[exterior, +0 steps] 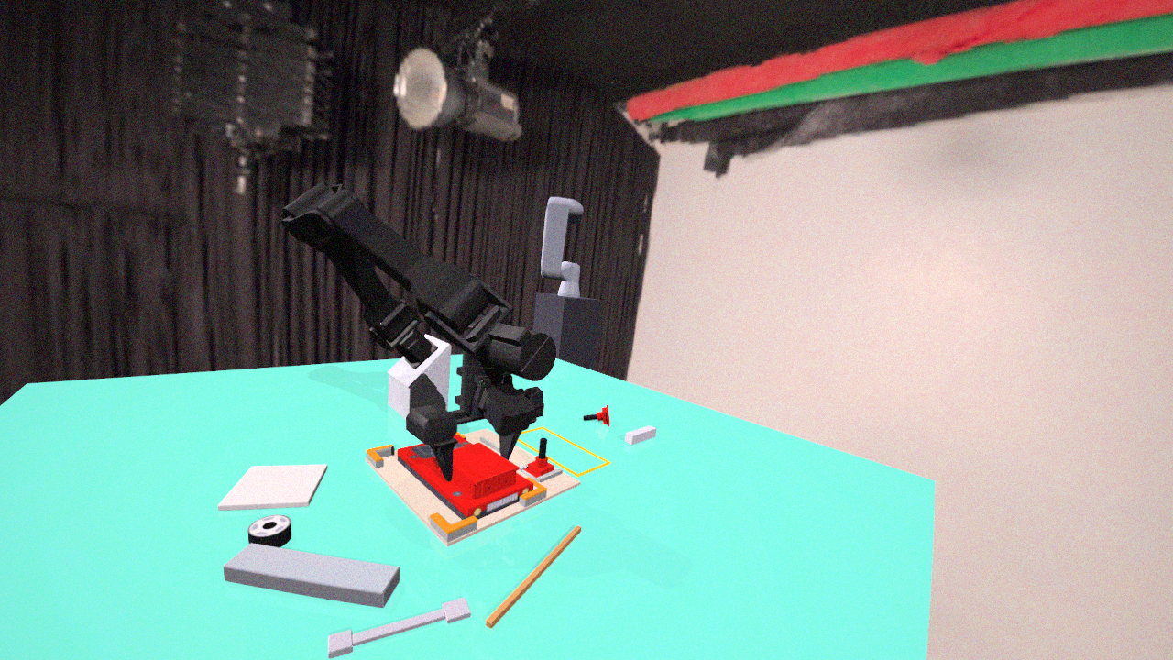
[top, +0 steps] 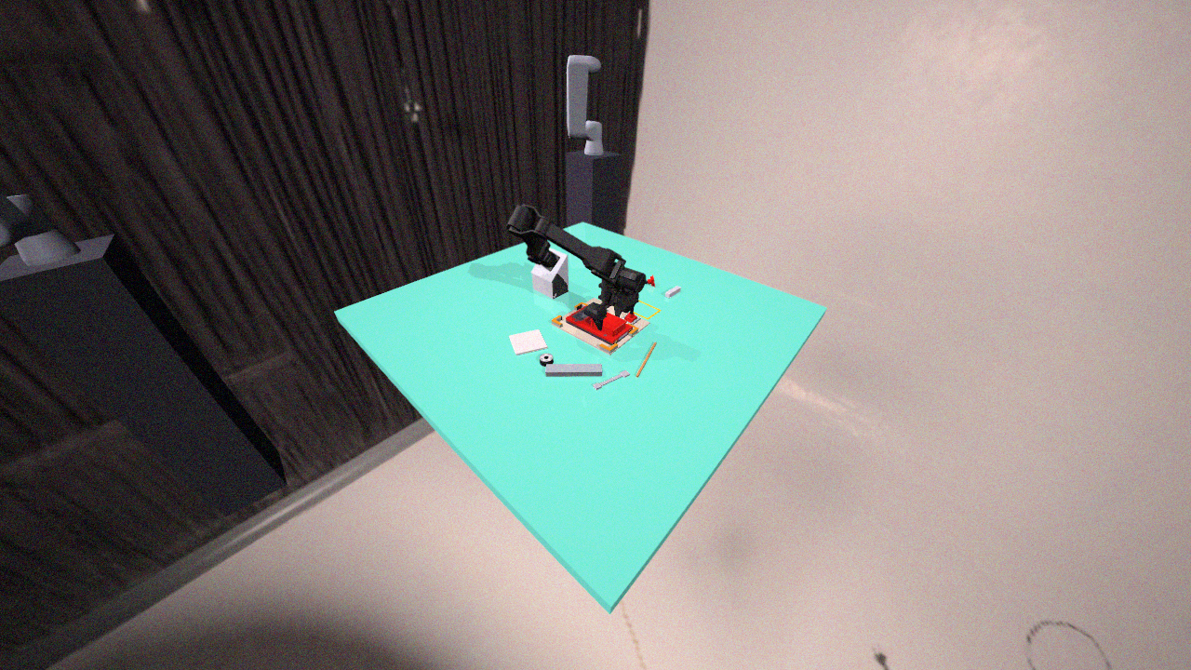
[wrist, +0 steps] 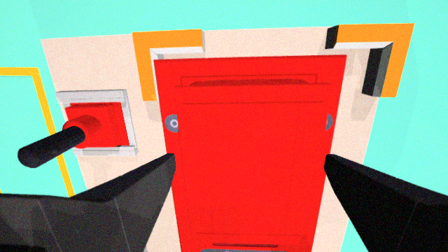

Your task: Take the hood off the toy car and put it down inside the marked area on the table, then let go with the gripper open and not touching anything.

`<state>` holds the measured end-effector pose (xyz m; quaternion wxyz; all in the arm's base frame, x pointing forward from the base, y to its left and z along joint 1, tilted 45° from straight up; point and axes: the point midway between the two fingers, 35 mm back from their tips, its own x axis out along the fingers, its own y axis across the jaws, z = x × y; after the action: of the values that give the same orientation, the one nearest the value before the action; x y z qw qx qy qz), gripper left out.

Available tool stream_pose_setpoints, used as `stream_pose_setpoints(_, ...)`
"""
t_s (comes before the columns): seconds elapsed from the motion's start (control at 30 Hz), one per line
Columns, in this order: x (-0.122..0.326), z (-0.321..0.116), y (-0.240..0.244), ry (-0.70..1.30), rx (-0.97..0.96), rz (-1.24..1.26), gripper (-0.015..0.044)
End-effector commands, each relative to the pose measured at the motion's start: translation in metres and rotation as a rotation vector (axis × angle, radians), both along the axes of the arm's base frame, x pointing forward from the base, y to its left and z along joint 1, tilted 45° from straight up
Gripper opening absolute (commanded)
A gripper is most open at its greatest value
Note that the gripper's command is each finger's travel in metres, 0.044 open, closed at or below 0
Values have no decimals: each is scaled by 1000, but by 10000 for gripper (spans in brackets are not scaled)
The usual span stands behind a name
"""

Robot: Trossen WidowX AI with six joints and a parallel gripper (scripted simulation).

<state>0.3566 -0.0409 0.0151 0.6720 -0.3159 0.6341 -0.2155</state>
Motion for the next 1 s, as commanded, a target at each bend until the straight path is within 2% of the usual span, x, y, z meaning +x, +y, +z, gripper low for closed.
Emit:
stream_pose_setpoints(0.0, -1, -3, -2, 7, -4, 2, 440)
stream_pose_setpoints(0.1, 0, 0, 0, 0, 0, 0, 361)
stream_pose_setpoints(0.43, 0, 0, 0, 0, 0, 0, 295)
stream_pose_setpoints(0.8, 0, 3, 4, 0, 0, 0, 6)
stream_pose_setpoints(0.97, -1, 6, 6, 1, 1, 1, 0)
